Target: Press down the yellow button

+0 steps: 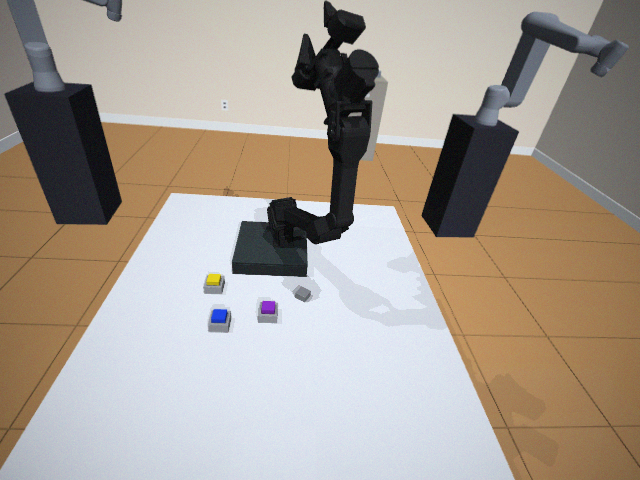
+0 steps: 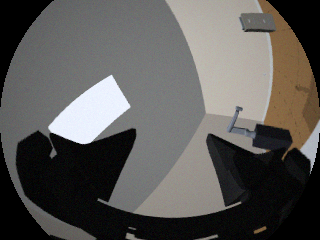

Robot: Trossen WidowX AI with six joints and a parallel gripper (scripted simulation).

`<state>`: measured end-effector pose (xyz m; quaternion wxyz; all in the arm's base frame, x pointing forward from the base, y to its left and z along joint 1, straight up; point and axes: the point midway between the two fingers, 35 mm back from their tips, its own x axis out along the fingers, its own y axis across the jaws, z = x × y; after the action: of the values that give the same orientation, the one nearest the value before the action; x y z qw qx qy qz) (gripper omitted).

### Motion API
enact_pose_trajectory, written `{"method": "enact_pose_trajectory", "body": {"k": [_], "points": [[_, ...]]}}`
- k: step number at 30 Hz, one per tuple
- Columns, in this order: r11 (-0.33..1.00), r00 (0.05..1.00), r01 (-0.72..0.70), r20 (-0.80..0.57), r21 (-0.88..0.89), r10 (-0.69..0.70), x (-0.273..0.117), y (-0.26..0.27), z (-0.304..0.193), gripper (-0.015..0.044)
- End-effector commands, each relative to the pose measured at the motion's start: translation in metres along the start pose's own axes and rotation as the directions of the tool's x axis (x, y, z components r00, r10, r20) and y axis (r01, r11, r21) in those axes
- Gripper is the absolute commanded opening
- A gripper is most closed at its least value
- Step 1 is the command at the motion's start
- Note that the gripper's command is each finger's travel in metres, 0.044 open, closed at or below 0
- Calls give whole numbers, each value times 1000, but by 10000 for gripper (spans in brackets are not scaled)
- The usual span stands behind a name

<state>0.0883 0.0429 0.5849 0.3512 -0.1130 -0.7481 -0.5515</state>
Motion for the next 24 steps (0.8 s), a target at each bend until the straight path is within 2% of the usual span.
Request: {"method": "enact_pose_trajectory", "body": {"k": [1, 5, 8, 13, 18, 21, 24], "points": [[1000, 1000, 11, -5, -6, -11, 3, -3, 1, 400], [967, 967, 201, -125, -156, -221, 55, -58, 8, 400], [936, 933, 261, -186, -236, -307, 73, -85, 4, 400], [821, 780, 318, -361, -475, -511, 105, -161, -25, 400], [689, 523, 171, -528, -704, -669, 105, -239, -79, 400], [631, 339, -6, -595, -776, -728, 87, -279, -116, 400], [593, 144, -225, -629, -773, -764, 58, -313, -152, 400]]}}
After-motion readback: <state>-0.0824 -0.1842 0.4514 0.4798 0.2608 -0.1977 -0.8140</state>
